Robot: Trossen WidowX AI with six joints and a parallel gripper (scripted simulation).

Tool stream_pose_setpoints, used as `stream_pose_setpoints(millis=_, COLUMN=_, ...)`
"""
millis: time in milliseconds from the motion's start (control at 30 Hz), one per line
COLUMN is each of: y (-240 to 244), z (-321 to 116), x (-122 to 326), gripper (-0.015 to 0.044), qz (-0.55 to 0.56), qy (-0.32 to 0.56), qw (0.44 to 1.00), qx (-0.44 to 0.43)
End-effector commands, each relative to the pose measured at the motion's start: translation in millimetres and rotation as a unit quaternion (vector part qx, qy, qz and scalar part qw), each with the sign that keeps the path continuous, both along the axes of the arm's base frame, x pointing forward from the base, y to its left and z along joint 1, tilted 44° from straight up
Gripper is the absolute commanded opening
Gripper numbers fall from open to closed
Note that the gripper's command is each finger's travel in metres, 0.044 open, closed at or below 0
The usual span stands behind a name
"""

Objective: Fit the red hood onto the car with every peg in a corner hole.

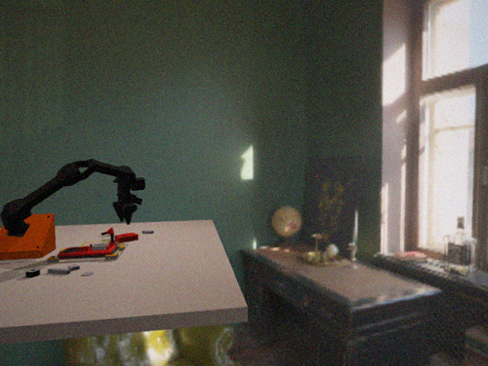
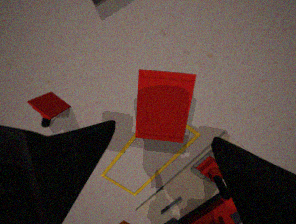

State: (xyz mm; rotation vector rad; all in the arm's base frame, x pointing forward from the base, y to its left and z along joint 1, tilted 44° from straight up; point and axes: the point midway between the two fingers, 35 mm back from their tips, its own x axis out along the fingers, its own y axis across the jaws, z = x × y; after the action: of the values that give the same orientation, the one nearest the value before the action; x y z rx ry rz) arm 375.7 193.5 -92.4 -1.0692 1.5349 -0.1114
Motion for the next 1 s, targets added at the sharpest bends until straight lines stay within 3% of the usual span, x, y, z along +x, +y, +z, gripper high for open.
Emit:
stream_pose_setpoints(millis=0, y=-1.7, z=-4.7, x=0.7, gripper=0.044, qz=0.02, qy=0.018, qw=1.0, qx=-0.007)
stream_pose_setpoints(millis=967, y=-15.9, z=-20.7, x=5.5, gripper=0.044, qz=0.02, qy=0.018, qw=1.0, qx=-0.007)
